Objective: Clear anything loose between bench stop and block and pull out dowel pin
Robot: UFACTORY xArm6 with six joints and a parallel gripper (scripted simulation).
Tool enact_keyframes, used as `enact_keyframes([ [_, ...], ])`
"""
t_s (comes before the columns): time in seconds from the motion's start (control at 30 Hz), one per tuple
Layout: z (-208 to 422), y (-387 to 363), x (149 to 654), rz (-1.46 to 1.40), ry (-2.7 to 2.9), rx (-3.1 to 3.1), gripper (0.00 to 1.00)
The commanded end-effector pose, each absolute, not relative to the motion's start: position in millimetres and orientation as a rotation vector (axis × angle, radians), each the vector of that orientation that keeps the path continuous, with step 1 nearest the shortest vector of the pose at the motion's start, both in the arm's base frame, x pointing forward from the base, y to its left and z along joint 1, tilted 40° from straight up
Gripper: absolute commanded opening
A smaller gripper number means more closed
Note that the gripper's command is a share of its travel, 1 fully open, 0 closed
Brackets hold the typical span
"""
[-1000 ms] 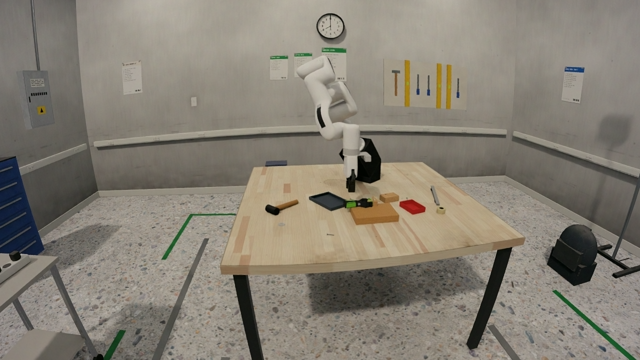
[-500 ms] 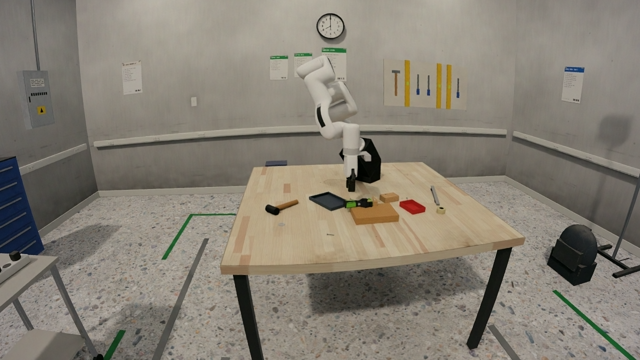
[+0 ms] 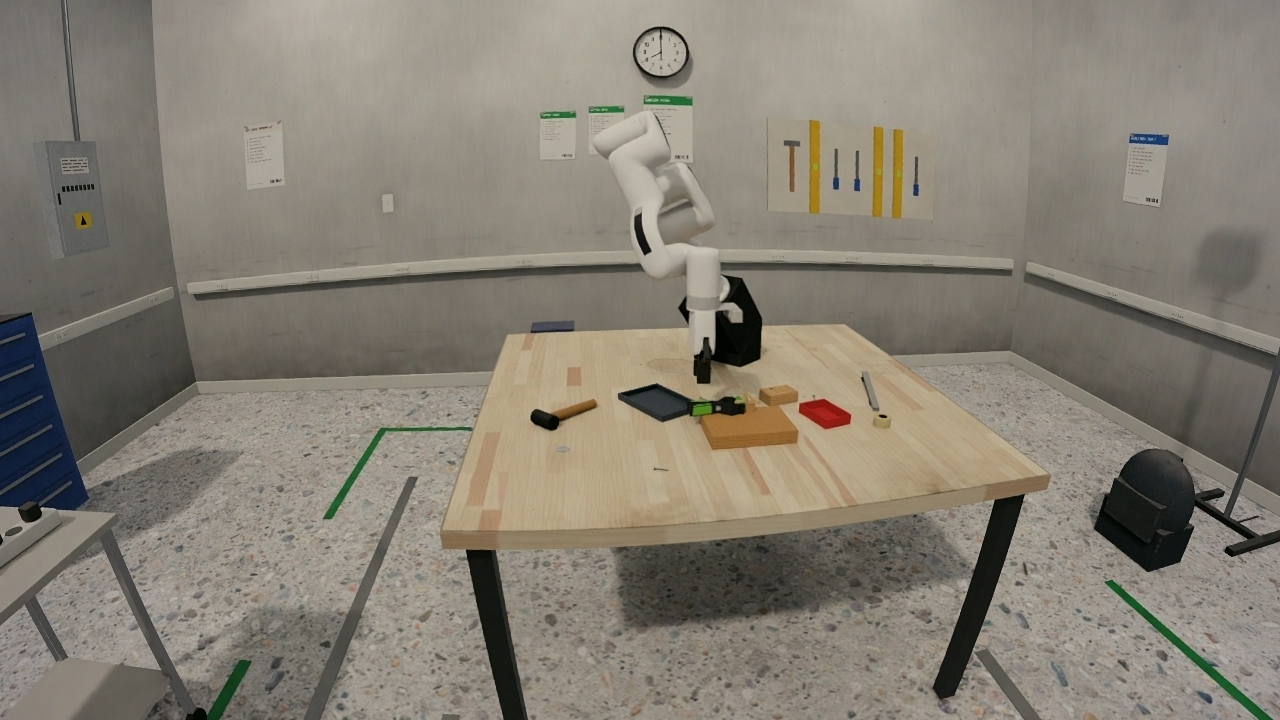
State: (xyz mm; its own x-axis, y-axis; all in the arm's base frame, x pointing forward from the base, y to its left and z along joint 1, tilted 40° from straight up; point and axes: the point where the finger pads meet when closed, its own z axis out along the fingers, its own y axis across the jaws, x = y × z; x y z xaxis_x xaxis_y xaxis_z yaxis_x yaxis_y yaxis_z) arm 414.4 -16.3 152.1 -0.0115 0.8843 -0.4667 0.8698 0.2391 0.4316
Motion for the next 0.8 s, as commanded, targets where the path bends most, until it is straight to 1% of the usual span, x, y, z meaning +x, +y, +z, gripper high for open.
enact_keyframes([
  [0.0,152.3,-13.9,415.2,0.045,1.827,1.636,0.50],
  [0.5,145.7,2.6,415.8,0.155,1.614,1.860,0.50],
  [0.77,139.3,18.8,415.7,0.260,1.382,2.056,0.50],
])
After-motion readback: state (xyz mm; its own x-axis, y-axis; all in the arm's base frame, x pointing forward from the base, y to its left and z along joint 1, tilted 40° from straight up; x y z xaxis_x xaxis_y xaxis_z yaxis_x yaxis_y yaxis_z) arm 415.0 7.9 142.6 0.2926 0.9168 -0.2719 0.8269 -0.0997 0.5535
